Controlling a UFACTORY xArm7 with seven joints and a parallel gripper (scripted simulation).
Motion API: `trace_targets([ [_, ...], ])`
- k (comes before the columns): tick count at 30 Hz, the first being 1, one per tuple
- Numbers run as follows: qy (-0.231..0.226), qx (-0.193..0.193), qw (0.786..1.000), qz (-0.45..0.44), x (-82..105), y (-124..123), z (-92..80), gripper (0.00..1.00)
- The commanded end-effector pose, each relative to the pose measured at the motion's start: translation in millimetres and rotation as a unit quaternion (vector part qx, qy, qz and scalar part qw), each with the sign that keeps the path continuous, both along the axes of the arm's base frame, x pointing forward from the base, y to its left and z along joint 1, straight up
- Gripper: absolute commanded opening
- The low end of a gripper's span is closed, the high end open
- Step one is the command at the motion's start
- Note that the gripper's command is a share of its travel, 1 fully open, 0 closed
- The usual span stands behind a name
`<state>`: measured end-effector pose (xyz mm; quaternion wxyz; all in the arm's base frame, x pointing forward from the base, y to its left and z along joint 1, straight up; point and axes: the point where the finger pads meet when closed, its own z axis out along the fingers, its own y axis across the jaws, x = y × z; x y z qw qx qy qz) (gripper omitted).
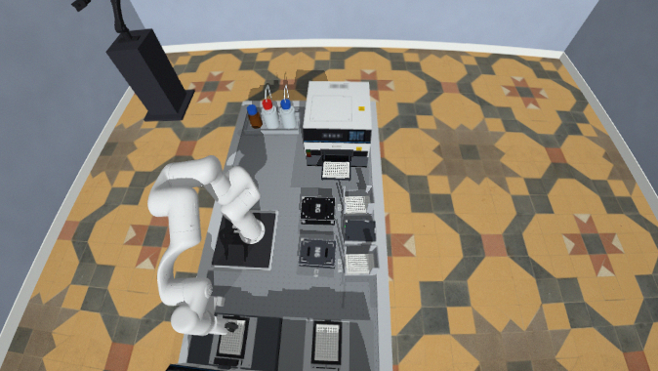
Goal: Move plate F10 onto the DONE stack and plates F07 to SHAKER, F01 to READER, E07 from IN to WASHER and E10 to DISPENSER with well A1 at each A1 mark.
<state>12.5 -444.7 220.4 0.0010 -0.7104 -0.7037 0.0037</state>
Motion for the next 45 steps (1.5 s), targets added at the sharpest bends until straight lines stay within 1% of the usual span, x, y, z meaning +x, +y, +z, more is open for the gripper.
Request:
trace_targets([
  [1,-0.002,0.002,1.000,-0.001,-0.7,-18,0.7,1.00],
  [7,-0.002,0.002,1.000,-0.001,-1.4,-31,0.6,1.00],
  [45,-0.002,0.002,1.000,-0.001,-1.4,-31,0.7,1.00],
])
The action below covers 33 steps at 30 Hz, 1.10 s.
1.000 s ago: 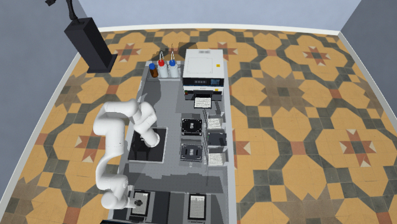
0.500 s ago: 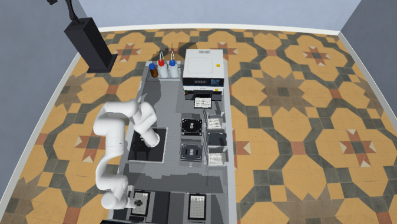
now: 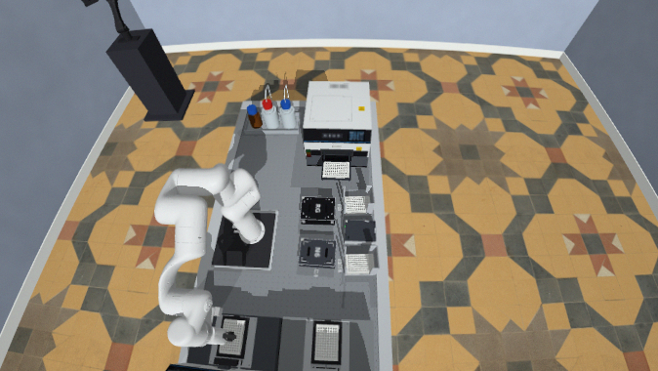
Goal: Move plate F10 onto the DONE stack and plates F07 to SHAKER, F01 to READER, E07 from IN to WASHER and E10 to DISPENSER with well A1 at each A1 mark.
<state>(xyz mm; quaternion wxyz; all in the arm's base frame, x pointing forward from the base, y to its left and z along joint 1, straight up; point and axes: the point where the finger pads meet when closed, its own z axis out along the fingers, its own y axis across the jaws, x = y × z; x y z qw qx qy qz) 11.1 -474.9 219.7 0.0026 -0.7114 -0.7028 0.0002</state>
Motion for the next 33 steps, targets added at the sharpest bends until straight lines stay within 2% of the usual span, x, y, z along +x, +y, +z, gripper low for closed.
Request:
trace_targets([
  [1,0.000,-0.002,1.000,0.000,0.0,-1,1.4,1.00],
  [11,0.000,-0.002,1.000,0.000,0.0,-1,-1.3,1.00],
  [33,0.000,-0.002,1.000,0.000,-0.1,-1,-27.9,1.00],
])
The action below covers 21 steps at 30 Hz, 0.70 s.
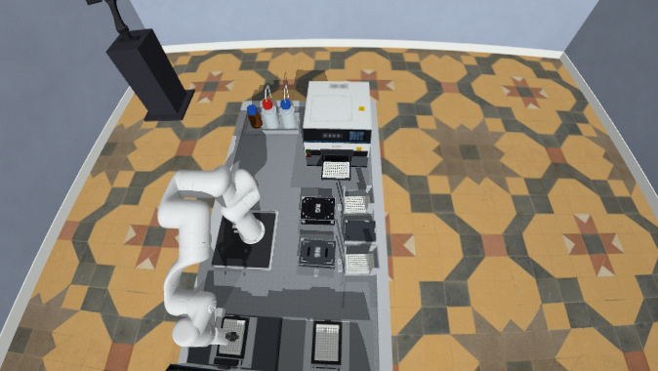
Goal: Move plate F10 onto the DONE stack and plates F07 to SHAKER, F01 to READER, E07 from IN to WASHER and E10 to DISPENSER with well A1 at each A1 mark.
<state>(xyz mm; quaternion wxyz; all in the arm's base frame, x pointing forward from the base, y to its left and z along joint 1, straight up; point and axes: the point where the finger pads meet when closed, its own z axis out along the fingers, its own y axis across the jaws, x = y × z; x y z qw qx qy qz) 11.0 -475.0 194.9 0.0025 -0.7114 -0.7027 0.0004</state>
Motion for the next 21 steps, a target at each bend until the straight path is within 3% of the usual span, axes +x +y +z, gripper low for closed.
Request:
trace_targets([
  [1,0.000,-0.002,1.000,0.000,0.1,-1,-4.5,1.00],
  [21,0.000,-0.002,1.000,0.000,0.0,-1,-28.5,1.00],
])
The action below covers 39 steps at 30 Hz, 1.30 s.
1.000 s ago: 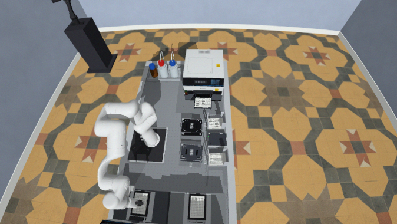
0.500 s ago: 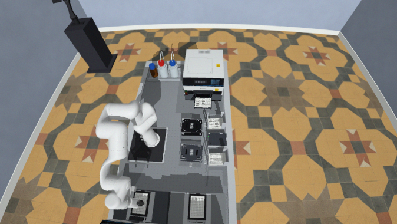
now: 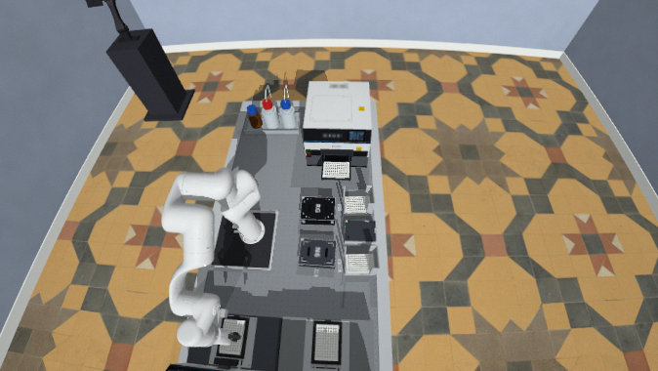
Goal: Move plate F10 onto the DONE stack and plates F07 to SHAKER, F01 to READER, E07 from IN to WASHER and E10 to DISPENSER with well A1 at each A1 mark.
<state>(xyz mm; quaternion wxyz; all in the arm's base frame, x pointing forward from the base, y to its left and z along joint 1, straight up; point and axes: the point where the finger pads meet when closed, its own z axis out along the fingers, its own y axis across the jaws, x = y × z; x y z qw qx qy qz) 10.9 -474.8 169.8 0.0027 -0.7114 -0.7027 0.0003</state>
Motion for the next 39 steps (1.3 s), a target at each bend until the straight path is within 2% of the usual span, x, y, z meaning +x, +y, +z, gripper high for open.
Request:
trace_targets([
  [1,0.000,-0.002,1.000,0.000,0.0,-1,-4.8,1.00],
  [39,0.000,-0.002,1.000,0.000,-0.1,-1,-46.9,1.00],
])
